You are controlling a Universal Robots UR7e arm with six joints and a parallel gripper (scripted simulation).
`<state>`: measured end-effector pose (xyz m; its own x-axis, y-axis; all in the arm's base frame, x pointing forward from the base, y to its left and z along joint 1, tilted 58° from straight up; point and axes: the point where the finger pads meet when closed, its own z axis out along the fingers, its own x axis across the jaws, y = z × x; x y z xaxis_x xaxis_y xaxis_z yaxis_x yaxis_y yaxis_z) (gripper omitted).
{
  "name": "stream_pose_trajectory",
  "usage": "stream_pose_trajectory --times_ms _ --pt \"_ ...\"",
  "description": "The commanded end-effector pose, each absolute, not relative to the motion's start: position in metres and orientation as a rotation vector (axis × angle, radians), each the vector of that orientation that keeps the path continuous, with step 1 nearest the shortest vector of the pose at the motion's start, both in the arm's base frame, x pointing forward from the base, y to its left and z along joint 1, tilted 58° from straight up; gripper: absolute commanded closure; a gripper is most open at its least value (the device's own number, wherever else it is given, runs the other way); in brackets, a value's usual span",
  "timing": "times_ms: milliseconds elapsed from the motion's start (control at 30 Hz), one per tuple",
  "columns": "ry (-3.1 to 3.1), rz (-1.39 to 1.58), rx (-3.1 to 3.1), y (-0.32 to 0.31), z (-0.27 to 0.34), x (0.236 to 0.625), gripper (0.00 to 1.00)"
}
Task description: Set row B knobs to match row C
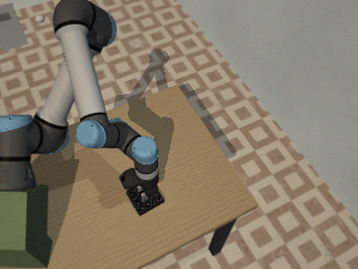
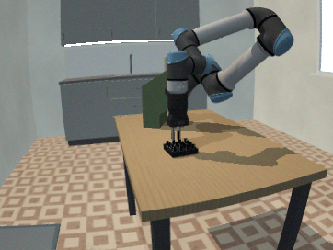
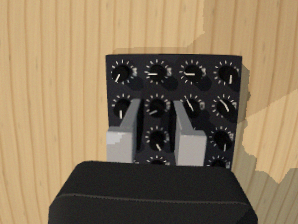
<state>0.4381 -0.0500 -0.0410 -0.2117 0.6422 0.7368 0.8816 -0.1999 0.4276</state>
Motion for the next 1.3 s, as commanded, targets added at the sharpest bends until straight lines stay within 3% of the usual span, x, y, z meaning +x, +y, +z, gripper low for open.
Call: stream_pose_trajectory --times_ms 0,1267 --pt "-1.804 -1.372 -1.789 -0.0608 -0.0335 0.4323 0.54" --pt "-1.88 -1.396 -1.743 -0.0652 -0.0329 0.4298 0.54"
